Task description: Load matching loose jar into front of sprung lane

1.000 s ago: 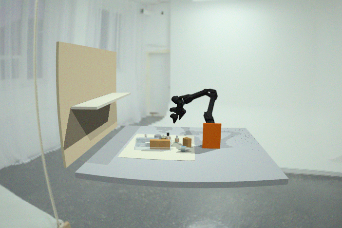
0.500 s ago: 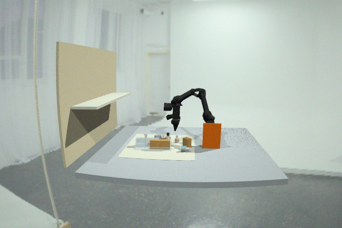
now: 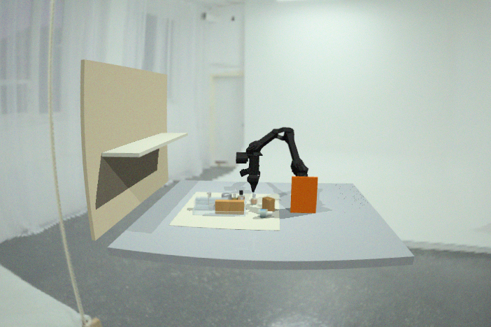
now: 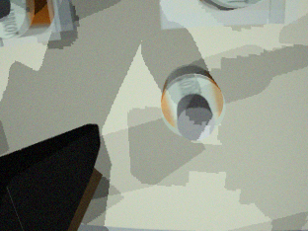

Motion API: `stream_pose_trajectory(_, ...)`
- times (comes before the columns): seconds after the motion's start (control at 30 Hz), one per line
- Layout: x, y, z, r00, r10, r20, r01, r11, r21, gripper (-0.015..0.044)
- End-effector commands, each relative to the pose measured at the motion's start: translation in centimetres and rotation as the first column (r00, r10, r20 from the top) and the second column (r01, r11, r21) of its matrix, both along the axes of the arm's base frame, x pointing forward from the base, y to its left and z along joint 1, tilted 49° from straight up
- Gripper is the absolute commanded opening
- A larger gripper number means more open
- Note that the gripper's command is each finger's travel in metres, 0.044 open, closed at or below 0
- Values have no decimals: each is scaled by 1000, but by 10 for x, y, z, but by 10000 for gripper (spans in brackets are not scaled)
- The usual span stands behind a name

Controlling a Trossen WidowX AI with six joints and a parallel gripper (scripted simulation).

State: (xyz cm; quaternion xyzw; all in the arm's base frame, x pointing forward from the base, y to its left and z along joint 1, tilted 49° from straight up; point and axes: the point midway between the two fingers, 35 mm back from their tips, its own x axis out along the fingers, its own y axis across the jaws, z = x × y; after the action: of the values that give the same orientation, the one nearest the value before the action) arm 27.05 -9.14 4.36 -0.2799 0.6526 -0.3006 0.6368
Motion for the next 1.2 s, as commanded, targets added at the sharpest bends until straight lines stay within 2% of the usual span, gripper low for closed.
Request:
stream_pose_trajectory(0.0, -3, -6, -8, 1000, 6, -17, -7, 1000, -6, 440)
stream_pose_trajectory(1.13, -6, -42, -40, 1000, 6, -17, -7, 1000, -8, 440)
stream_pose_trajectory(1.17, -6, -42, -40, 1000, 6, -17, -7, 1000, -8, 414)
